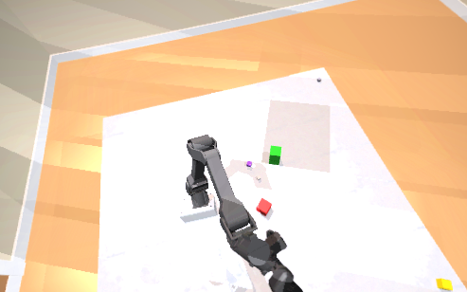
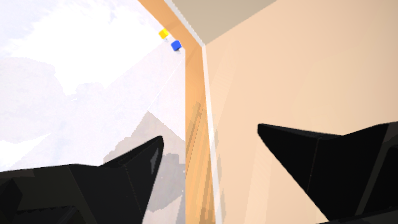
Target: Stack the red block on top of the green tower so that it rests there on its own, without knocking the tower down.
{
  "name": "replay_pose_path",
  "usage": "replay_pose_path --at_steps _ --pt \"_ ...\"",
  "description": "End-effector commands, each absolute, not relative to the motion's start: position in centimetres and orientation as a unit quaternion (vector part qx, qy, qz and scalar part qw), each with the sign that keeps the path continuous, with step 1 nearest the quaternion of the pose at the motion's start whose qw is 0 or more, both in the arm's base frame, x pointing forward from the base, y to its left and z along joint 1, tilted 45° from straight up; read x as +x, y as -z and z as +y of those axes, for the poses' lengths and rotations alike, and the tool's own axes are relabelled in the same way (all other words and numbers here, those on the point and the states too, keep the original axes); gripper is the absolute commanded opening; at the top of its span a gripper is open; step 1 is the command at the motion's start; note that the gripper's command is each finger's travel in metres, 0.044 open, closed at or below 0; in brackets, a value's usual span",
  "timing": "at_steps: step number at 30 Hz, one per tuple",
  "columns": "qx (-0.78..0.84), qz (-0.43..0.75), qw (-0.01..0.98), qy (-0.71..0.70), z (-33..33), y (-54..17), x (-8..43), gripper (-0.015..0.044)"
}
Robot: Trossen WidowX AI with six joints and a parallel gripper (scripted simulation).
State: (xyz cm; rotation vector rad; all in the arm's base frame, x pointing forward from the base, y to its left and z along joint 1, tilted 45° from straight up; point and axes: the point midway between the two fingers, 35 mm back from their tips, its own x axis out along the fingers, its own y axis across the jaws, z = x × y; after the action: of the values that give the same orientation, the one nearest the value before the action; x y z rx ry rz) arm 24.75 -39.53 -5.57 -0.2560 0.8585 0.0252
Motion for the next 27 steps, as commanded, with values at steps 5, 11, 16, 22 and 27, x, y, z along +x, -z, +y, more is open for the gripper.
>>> replay_pose_path --at_steps 5,11,16,22,27 --pt "-0.084 0.461 0.858 -0.212 -27.5 4.2 27.9 0.044" --pt "-0.059 0.479 0.812 -0.327 -20.4 2.3 28.0 0.044" --pt "-0.037 0.49 0.763 -0.419 -14.9 0.1 27.1 0.044" --pt "-0.016 0.497 0.709 -0.5 -10.1 -2.6 26.8 0.044" --pt "-0.014 0.498 0.704 -0.507 -9.7 -2.8 26.8 0.044"
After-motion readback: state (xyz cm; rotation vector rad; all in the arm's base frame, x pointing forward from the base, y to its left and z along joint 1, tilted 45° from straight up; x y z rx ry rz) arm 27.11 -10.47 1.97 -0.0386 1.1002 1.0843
